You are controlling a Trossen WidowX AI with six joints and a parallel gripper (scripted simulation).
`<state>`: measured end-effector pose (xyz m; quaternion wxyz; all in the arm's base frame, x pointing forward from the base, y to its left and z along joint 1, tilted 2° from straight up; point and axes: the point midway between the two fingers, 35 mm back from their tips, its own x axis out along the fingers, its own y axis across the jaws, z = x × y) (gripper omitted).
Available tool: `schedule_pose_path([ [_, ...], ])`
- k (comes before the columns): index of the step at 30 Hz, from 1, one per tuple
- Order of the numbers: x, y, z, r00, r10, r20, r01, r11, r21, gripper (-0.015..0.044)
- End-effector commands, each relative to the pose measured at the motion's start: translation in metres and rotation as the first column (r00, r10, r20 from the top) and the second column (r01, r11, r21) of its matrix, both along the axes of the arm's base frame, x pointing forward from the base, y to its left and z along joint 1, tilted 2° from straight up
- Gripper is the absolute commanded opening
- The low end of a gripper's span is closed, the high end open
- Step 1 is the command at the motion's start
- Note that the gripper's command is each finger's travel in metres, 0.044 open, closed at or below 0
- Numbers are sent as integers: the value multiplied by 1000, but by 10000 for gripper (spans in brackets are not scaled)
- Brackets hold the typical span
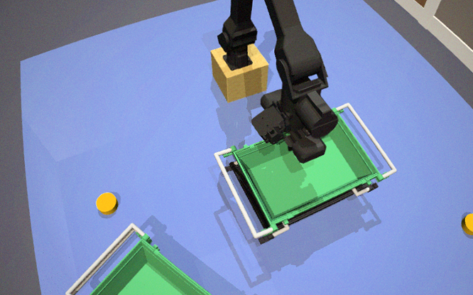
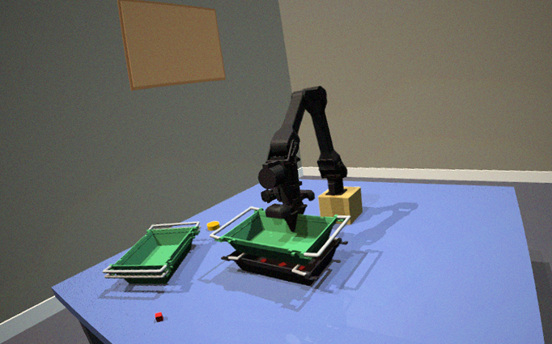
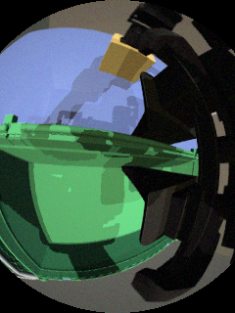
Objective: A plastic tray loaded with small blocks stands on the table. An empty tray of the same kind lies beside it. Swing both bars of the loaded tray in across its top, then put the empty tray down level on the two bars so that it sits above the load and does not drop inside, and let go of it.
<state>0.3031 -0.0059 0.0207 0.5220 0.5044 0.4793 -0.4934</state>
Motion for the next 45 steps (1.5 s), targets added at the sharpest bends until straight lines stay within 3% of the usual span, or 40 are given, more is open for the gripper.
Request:
schedule_pose_path([
  [1, -9, 0, -7, 999, 4, -38, -4, 1000, 0, 0],
  [13, -9, 0, -7, 999, 4, -38, -4, 1000, 0, 0],
  [43, -9, 0, -7, 999, 4, -38, -4, 1000, 0, 440],
  [45, -8, 0, -6, 999, 0, -32, 0, 1000, 0, 440],
])
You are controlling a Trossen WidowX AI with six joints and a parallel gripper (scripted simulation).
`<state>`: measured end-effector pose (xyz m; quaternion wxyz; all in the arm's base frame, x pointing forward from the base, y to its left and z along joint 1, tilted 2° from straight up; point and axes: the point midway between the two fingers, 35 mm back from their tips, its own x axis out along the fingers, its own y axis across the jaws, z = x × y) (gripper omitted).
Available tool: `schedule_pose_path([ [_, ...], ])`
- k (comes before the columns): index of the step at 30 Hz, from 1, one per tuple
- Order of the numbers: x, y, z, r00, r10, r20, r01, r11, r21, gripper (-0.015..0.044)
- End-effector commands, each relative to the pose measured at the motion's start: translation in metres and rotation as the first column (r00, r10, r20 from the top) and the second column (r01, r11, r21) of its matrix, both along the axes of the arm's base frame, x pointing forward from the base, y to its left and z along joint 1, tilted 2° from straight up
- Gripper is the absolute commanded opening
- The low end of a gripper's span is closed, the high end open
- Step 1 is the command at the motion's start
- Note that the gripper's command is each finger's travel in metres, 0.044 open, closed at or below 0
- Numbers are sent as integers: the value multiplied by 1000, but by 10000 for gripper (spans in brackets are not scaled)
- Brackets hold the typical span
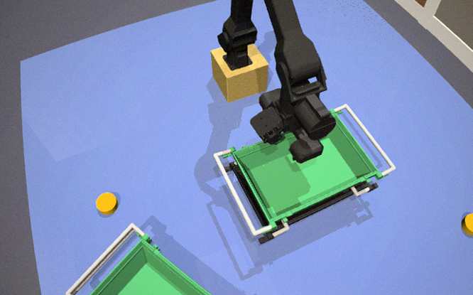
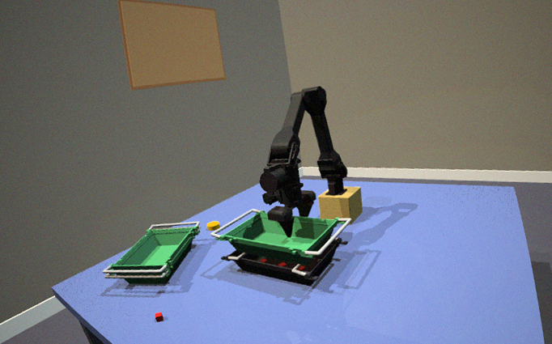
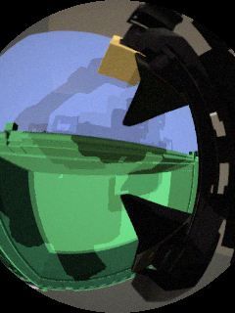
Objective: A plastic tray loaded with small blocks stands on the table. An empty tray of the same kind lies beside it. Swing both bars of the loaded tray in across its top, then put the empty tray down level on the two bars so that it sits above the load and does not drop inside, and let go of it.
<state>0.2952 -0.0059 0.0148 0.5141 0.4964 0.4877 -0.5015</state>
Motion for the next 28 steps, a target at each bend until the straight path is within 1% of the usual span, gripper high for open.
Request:
schedule_pose_path([
  [1, 0, 0, 0, 1000, 0, 0, 0, 1000, 0, 440],
  [5, 0, 0, 1, 1000, 0, 0, 0, 1000, 0, 440],
  [8, 2, 0, 10, 1000, 0, 0, 0, 1000, 0, 440],
  [15, 5, 2, 57, 1000, 2, -2, -2, 1000, 0, 440],
  [22, 0, 3, 106, 1000, 4, -5, -4, 1000, 0, 440],
  [27, -1, 3, 110, 1000, 5, -5, -5, 1000, 0, 440],
  [28, -1, 3, 104, 1000, 9, -1, -9, 1000, 0, 440],
])
